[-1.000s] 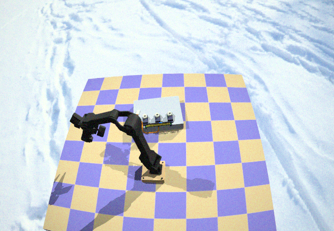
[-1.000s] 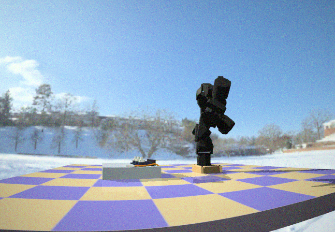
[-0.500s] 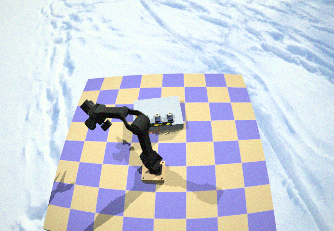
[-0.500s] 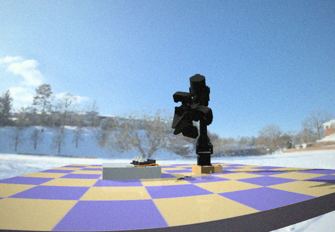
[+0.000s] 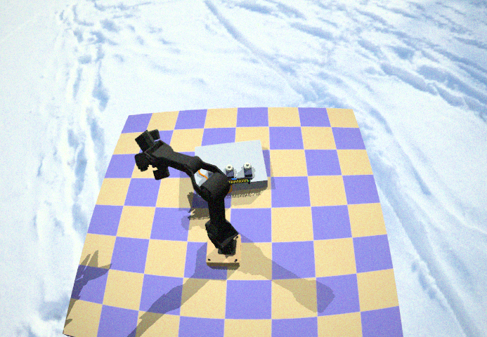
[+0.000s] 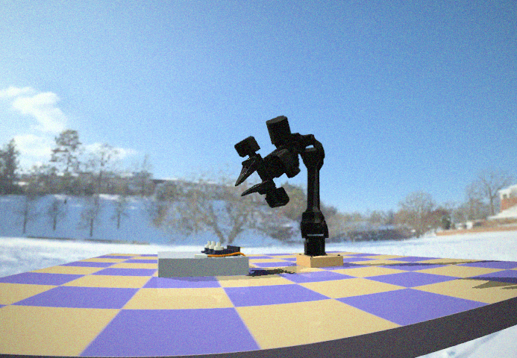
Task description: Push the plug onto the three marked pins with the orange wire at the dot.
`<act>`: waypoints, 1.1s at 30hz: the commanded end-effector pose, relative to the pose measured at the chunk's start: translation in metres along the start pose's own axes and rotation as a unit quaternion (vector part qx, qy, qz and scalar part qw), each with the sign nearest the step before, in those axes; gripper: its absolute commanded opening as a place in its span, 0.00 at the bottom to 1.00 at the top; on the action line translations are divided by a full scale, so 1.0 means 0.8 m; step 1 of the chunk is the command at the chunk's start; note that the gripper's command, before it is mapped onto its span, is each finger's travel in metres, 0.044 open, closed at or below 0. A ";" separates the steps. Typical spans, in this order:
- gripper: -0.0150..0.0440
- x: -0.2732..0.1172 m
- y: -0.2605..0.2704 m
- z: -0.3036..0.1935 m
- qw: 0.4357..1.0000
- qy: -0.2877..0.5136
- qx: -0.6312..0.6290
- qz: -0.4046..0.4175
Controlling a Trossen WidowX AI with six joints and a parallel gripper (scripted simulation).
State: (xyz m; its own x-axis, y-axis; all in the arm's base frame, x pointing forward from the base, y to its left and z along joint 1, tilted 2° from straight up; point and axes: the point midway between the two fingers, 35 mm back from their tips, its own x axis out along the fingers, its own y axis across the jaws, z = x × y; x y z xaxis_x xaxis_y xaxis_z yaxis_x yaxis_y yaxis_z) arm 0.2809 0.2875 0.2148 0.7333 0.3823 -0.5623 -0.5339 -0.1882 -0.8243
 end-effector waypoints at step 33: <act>0.45 -0.087 -0.076 -0.234 0.827 -0.004 0.511 -0.233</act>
State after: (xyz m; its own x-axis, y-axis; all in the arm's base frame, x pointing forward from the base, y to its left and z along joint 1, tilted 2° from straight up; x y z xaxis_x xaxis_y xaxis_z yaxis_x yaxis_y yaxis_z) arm 0.3418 0.1231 0.2825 0.9413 0.2317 -0.2454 -0.3312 0.7733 -0.5407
